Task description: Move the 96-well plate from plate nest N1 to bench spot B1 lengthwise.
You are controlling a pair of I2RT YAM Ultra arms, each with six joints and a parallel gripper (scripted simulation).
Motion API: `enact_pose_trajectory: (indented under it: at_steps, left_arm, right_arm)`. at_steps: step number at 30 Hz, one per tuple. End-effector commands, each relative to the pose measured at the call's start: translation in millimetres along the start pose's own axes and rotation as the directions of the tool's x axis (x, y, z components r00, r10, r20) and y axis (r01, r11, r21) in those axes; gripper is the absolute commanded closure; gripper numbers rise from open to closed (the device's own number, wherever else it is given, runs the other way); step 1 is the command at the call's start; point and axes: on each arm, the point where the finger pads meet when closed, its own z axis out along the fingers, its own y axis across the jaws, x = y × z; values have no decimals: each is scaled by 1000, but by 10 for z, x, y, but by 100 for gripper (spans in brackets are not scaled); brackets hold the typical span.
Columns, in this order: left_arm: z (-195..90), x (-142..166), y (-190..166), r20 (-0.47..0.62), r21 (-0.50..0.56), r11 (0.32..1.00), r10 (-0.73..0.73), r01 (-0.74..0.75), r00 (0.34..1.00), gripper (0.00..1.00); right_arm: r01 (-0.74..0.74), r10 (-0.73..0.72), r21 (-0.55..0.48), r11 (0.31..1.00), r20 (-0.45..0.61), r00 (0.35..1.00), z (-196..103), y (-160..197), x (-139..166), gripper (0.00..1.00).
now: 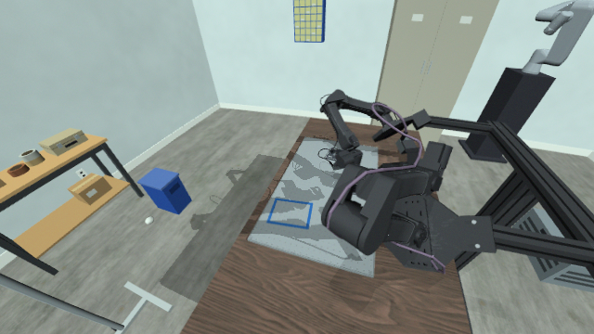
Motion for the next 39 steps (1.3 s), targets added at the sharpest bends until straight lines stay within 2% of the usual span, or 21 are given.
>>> enact_pose_trajectory:
  at_steps: [1, 8, 10, 23, 39]
  left_arm:
    - [-18, -93, -24, 11, 0, 1000, -7, 7, 1000, 0]
    - [-18, -93, -24, 11, 0, 1000, -7, 7, 1000, 0]
    - [-18, -93, -24, 11, 0, 1000, -7, 7, 1000, 0]
    - [-18, -93, -24, 11, 0, 1000, -7, 7, 1000, 0]
    - [-18, -93, -24, 11, 0, 1000, -7, 7, 1000, 0]
  right_arm:
    - [32, -32, 36, 999, -9, 999, 167, -112, 138, 22]
    - [34, -33, 43, 999, -12, 999, 175, -124, 149, 22]
    - [24, -24, 34, 999, -3, 1000, 113, -57, 67, 22]
    - [27, -27, 28, 999, -9, 1000, -30, -36, 77, 22]
    - [25, -25, 30, 999, -10, 1000, -22, -42, 76, 22]
